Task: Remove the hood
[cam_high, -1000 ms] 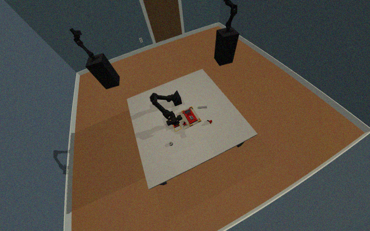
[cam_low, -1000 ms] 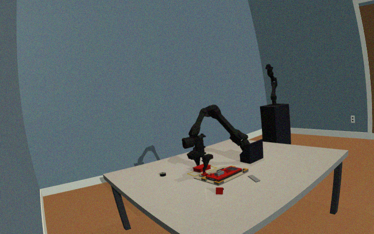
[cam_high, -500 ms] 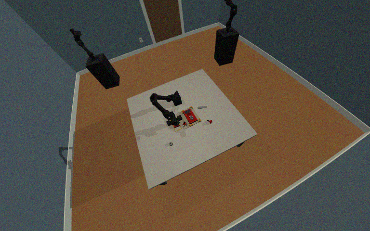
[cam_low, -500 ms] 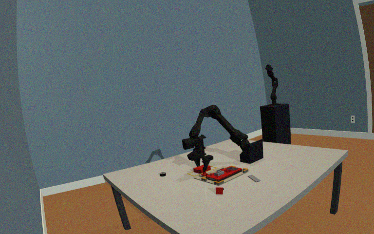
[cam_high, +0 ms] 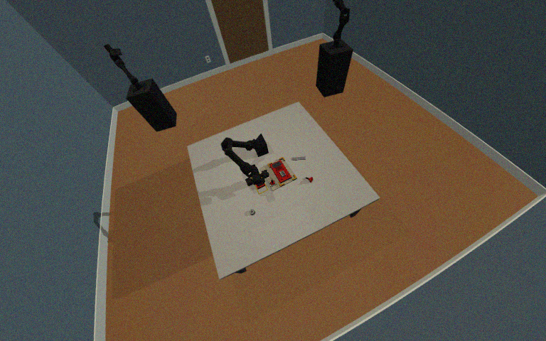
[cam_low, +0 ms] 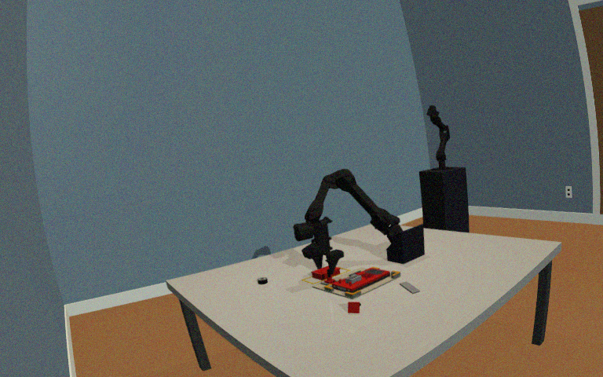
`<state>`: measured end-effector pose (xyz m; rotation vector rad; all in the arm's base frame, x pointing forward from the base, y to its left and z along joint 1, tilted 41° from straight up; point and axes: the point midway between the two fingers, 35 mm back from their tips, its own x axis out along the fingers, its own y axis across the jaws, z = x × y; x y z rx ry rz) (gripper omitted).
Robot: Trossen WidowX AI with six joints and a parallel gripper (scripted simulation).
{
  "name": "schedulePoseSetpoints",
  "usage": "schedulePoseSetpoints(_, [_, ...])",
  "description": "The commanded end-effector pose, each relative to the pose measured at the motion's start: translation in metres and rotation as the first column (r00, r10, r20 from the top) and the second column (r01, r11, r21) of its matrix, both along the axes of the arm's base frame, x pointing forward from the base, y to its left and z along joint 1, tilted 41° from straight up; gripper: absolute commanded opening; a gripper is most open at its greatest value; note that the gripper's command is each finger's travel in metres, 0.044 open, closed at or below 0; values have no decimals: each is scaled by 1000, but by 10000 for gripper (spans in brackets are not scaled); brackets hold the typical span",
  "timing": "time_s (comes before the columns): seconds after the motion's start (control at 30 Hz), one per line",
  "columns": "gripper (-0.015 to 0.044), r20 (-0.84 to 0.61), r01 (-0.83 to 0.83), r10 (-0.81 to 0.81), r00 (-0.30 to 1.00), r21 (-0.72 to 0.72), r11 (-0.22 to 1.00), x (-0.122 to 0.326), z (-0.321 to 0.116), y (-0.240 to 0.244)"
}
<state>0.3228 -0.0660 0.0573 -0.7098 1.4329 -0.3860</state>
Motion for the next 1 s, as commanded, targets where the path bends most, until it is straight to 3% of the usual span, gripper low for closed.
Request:
schedulePoseSetpoints(0.0, [440, 0, 1, -1, 1000, 1, 1000, 0, 5, 4])
schedulePoseSetpoints(0.27, [440, -4, 4, -4, 1000, -1, 1000, -9, 55, 48])
schedulePoseSetpoints(0.97, [440, -4, 4, -4, 1000, -1, 1000, -9, 55, 48])
